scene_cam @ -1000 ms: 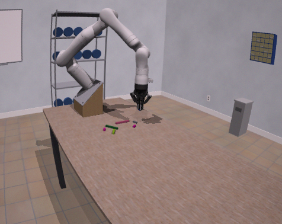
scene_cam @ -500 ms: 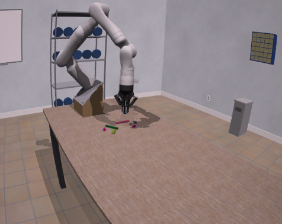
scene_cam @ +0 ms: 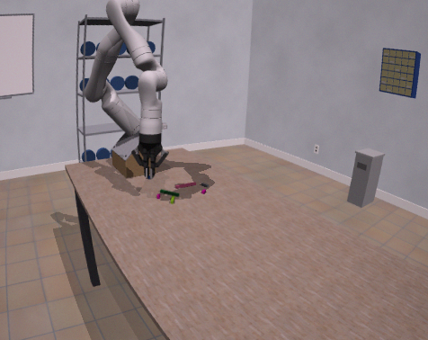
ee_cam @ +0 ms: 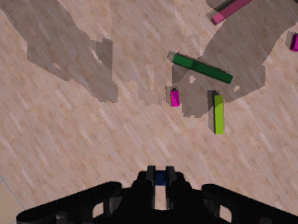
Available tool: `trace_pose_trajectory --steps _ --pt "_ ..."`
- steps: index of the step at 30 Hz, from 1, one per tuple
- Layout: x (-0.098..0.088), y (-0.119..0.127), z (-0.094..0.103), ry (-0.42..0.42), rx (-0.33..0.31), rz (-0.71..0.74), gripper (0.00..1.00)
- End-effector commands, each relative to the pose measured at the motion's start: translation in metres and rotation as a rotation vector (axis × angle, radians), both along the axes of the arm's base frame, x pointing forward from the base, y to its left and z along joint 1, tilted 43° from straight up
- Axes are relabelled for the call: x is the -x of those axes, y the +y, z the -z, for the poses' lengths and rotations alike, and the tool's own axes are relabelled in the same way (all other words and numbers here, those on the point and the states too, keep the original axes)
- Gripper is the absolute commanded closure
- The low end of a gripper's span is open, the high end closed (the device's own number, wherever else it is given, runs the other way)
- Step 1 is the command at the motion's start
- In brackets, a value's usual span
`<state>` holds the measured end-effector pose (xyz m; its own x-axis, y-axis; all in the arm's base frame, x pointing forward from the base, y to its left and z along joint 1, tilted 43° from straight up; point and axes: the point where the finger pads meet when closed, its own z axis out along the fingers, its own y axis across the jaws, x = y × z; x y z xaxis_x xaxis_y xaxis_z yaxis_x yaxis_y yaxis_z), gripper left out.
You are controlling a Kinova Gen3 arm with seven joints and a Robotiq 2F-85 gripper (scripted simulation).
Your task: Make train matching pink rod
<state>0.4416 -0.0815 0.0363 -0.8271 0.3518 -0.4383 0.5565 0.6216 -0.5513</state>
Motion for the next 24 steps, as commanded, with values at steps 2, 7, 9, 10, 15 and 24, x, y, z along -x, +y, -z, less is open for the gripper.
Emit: trace_pose_trajectory --steps 2,7,9,10,15,24 --pt "0.004 -0.021 -0.021 0.023 -0.026 -0.026 0.95" --pt "0.011 -0.034 -0.030 0.046 -0.028 -0.044 0.95" --pt "0.010 -0.032 -0.030 0.047 -0.028 -0.050 0.95" --pt "0.011 -0.033 -0.030 0.048 -0.027 -0.050 0.95" --pt "0.011 -0.033 -0.029 0.050 -0.024 -0.051 0.95" --pt "0.011 -0.034 -0.028 0.050 -0.024 -0.051 0.95"
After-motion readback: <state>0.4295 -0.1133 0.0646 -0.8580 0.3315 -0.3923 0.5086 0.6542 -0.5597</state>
